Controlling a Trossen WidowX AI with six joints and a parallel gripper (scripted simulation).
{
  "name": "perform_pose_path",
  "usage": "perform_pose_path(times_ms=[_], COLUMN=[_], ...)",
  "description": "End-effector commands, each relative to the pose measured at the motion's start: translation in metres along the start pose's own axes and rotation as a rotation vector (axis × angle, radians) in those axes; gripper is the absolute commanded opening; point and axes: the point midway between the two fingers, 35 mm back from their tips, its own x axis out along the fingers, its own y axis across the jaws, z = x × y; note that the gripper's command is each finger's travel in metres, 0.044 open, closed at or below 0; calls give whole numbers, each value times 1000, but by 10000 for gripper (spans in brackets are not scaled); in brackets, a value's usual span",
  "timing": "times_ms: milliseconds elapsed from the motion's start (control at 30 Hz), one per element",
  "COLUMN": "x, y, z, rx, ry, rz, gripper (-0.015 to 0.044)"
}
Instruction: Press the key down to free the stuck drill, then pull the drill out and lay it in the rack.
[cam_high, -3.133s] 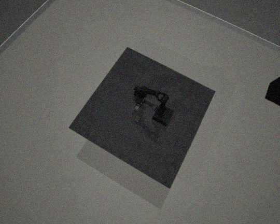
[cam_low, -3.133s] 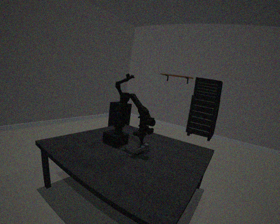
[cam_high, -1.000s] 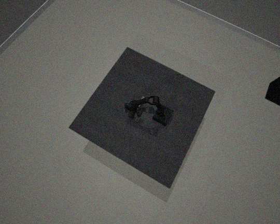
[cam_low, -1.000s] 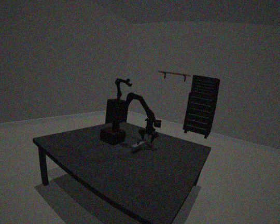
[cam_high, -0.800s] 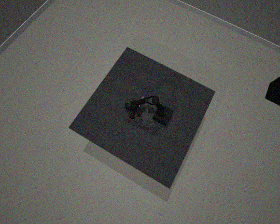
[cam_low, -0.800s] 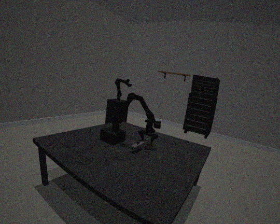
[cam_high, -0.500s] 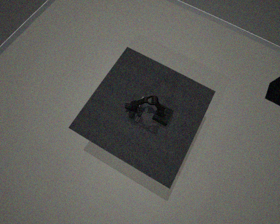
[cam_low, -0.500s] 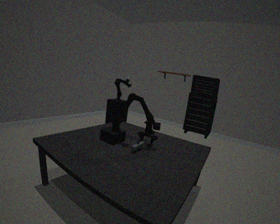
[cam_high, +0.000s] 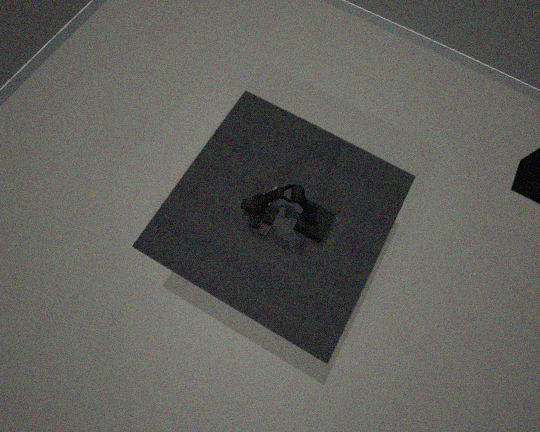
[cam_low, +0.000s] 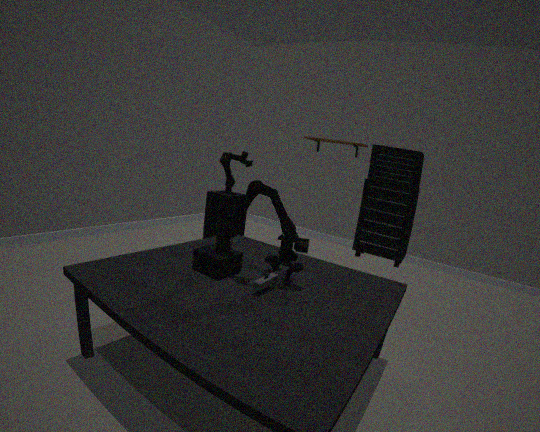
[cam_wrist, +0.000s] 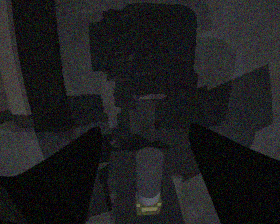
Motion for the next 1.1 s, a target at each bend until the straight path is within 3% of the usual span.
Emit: perform_pose_path(times_ms=[0, 200, 300, 1067], x=[0, 0, 0, -2], y=[0, 0, 0, 1], z=[0, 0, 0, 21], rx=[0, 0, 0, -2], ry=[0, 0, 0, 4], rz=[0, 0, 0, 1], gripper=[177, 20, 0, 0])
